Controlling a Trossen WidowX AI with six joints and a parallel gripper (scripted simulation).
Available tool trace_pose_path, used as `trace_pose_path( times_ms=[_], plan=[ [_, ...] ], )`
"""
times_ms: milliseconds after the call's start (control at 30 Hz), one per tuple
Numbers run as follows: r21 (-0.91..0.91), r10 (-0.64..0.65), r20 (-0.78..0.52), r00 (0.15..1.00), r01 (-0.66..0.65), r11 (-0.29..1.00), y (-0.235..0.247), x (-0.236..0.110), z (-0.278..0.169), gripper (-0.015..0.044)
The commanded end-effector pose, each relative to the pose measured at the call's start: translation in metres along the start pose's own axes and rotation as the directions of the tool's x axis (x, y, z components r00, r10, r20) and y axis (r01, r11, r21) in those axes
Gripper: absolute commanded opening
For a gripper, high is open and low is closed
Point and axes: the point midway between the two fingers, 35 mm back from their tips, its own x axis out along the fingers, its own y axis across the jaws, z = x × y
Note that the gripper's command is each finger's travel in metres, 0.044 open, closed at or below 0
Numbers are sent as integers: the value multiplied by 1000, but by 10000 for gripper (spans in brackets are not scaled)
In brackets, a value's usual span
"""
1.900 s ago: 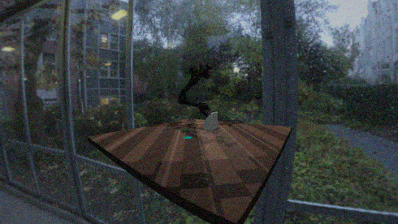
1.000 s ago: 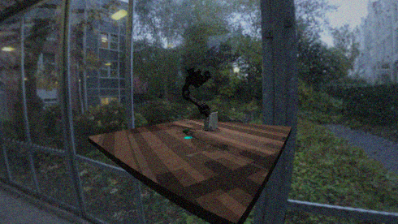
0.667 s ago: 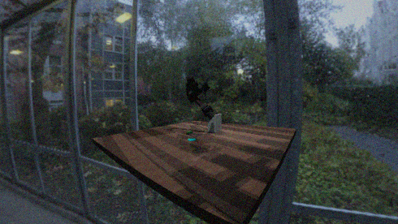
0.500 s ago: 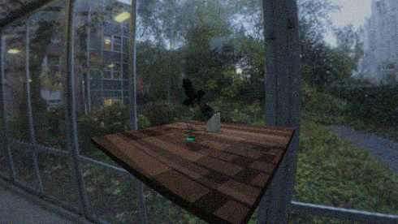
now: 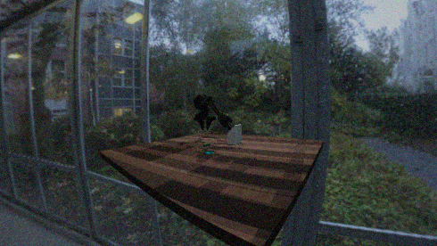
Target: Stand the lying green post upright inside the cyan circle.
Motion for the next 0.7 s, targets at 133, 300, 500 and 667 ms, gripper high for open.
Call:
trace_pose_path(
  times_ms=[133, 300, 500, 667],
  plan=[
    [0, -43, -30, 999, 43, 999, -9, 5, -2, 233],
    [2, -27, -31, 999, 27, 1000, -6, 59, 3, 233],
    [1, -50, -28, 998, 50, 999, -16, 119, -6, 233],
    [1, -51, -29, 998, 51, 999, -16, 121, -7, 233]
  ],
)
